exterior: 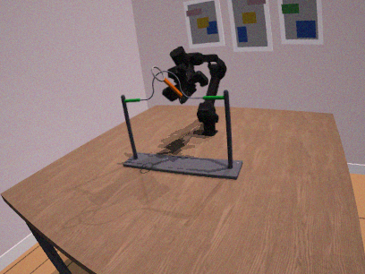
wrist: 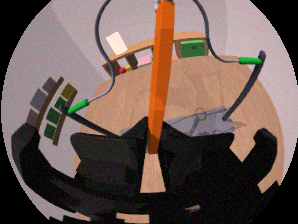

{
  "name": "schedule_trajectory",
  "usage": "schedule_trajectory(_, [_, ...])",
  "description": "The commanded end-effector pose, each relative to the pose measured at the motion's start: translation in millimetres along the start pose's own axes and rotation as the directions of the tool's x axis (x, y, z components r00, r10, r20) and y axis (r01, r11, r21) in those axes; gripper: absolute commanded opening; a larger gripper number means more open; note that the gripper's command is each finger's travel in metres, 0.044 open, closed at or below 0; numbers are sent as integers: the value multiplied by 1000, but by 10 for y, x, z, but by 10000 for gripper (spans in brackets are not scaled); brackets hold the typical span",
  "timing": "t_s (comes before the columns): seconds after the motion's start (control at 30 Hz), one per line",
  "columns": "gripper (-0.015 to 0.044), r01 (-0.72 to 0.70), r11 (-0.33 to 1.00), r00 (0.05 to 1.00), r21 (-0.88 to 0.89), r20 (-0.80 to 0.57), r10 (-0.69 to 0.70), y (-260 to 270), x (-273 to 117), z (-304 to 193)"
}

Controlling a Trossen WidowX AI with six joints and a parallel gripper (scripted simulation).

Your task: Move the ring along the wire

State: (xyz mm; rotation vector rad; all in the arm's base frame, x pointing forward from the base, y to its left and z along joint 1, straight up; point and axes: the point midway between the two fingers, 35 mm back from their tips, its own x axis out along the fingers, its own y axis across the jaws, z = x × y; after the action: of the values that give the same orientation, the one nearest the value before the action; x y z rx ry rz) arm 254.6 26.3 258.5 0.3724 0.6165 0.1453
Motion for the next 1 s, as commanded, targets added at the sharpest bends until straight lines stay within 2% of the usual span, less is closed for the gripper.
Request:
schedule_trajectory(0.0, [-150, 53, 996, 999, -71, 10, -52, -45, -4, 7])
schedule_trajectory(0.47, [-150, 217, 935, 976, -279, 65, -207, -202, -7, 34])
schedule_trajectory(0.97, [-150, 373, 796, 927, -477, 158, -340, -358, -37, 99])
